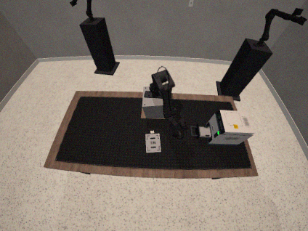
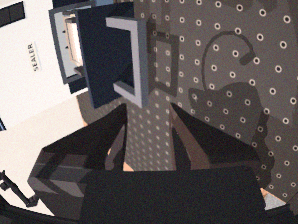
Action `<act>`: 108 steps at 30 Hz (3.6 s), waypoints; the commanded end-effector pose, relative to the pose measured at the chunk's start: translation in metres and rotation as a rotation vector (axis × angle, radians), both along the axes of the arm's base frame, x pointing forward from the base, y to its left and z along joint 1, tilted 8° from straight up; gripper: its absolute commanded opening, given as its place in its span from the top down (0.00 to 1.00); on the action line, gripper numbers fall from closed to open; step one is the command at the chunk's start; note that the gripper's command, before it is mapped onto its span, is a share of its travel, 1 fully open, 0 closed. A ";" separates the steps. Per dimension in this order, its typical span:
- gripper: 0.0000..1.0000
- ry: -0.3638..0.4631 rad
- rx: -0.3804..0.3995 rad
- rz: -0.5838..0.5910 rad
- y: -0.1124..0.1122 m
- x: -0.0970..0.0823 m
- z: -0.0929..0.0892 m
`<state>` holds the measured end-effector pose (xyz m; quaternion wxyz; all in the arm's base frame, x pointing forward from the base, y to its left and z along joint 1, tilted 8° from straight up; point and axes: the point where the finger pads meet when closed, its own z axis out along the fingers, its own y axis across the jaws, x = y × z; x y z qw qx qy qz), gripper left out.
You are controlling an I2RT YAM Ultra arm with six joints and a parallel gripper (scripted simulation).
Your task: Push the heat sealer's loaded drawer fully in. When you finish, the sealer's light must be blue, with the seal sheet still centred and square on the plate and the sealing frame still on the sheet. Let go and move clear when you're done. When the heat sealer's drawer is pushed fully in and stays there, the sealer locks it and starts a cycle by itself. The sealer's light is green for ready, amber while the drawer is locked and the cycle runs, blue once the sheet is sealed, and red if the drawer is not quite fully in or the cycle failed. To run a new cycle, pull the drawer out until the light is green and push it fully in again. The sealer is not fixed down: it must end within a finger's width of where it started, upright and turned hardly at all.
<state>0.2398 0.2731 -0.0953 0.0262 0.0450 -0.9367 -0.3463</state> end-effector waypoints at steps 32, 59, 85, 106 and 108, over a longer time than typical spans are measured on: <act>0.70 -0.075 0.073 0.030 0.017 0.015 0.021; 0.70 -0.075 0.073 0.030 0.017 0.015 0.021; 0.70 -0.042 0.048 0.021 0.025 0.008 -0.004; 0.70 -0.043 0.048 0.022 0.034 0.007 -0.014; 0.70 -0.043 0.047 0.021 0.035 0.007 -0.015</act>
